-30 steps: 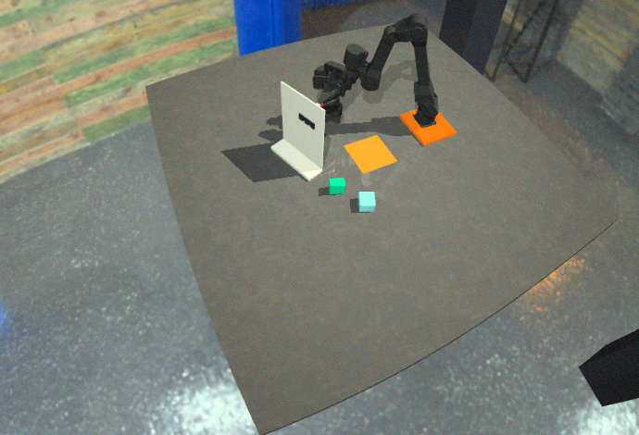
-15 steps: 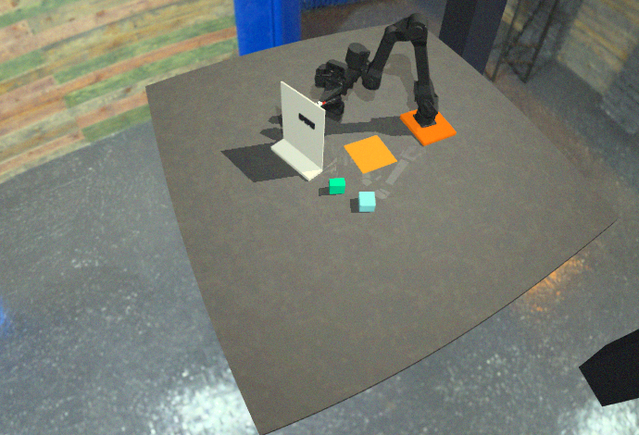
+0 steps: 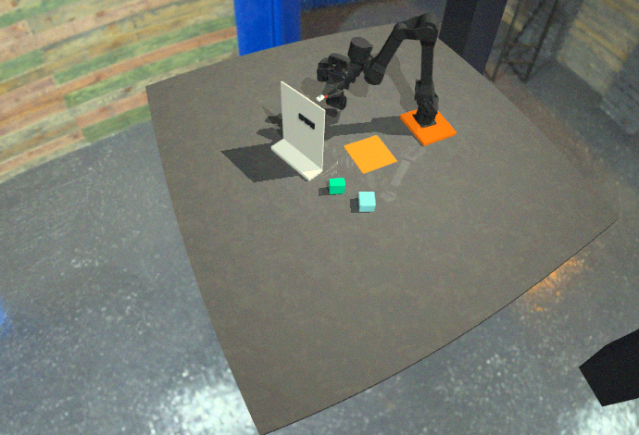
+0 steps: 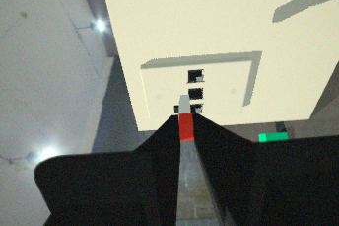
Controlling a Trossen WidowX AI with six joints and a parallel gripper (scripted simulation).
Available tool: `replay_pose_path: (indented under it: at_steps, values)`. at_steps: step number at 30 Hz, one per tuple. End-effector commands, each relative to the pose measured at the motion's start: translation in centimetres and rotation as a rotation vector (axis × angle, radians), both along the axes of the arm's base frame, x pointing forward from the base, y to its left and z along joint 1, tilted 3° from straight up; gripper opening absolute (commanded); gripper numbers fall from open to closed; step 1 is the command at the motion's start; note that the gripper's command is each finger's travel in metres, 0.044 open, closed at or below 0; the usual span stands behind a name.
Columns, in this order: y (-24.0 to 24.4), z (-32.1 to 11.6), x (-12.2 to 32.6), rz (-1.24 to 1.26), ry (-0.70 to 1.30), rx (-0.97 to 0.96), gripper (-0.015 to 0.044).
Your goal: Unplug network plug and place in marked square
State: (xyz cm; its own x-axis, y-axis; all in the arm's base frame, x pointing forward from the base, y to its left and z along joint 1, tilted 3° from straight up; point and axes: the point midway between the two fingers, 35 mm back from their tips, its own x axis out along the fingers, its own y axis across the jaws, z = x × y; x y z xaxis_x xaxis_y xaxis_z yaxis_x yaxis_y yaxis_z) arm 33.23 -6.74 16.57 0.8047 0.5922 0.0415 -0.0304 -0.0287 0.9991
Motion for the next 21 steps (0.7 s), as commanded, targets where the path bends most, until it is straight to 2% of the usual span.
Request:
replay_pose_path:
  at_steps: [1, 21]
  values:
    - [0.0, 0.9, -0.4, 0.002, 0.003, 0.003, 0.0]
    - [0.3, 3.9, -1.6, -0.01, 0.015, 0.014, 0.0]
